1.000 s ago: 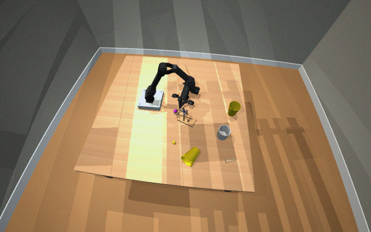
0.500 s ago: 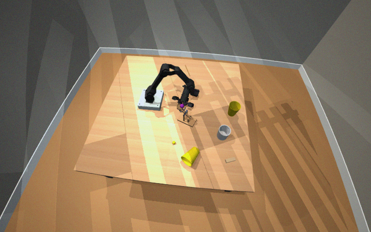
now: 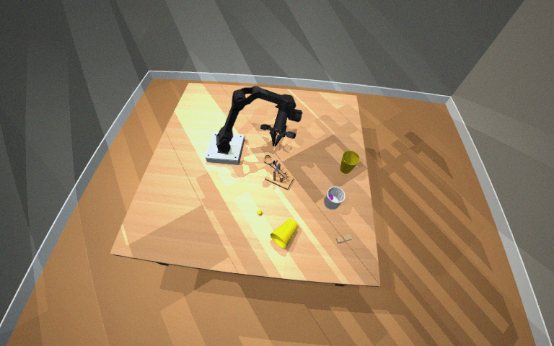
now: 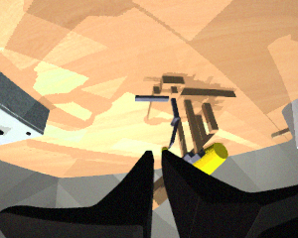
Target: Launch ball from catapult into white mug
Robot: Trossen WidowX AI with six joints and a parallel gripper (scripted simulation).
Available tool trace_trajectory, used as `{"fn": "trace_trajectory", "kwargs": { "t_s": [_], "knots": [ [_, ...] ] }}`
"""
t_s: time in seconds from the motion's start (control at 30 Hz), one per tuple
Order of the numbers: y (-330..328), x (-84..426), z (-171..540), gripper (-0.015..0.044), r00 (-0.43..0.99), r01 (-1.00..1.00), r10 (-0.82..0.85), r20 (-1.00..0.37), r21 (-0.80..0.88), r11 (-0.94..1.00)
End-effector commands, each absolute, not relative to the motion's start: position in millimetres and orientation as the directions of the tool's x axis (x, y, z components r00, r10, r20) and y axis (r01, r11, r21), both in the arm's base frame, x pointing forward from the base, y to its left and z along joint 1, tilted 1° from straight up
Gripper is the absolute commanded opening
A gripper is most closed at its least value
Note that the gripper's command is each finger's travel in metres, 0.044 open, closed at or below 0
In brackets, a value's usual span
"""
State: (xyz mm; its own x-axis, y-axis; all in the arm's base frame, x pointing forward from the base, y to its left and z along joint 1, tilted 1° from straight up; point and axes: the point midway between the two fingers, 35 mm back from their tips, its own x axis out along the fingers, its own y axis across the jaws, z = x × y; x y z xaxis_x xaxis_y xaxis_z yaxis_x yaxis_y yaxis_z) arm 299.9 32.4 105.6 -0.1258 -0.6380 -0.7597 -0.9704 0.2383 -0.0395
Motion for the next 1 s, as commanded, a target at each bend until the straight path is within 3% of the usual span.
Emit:
{"fn": "trace_trajectory", "kwargs": {
  "t_s": [0.0,0.43,0.97],
  "knots": [
    [28.5,303.1,99.4,0.0105,-0.142,-0.961,-0.626,-0.766,-0.044,0.272],
    [14.1,353.1,105.0,0.044,-0.085,-0.805,-0.46,-0.884,-0.212,0.555],
    [-23.1,419.9,127.8,0.044,0.101,-0.449,-0.272,-0.957,-0.288,0.846]
  ]
}}
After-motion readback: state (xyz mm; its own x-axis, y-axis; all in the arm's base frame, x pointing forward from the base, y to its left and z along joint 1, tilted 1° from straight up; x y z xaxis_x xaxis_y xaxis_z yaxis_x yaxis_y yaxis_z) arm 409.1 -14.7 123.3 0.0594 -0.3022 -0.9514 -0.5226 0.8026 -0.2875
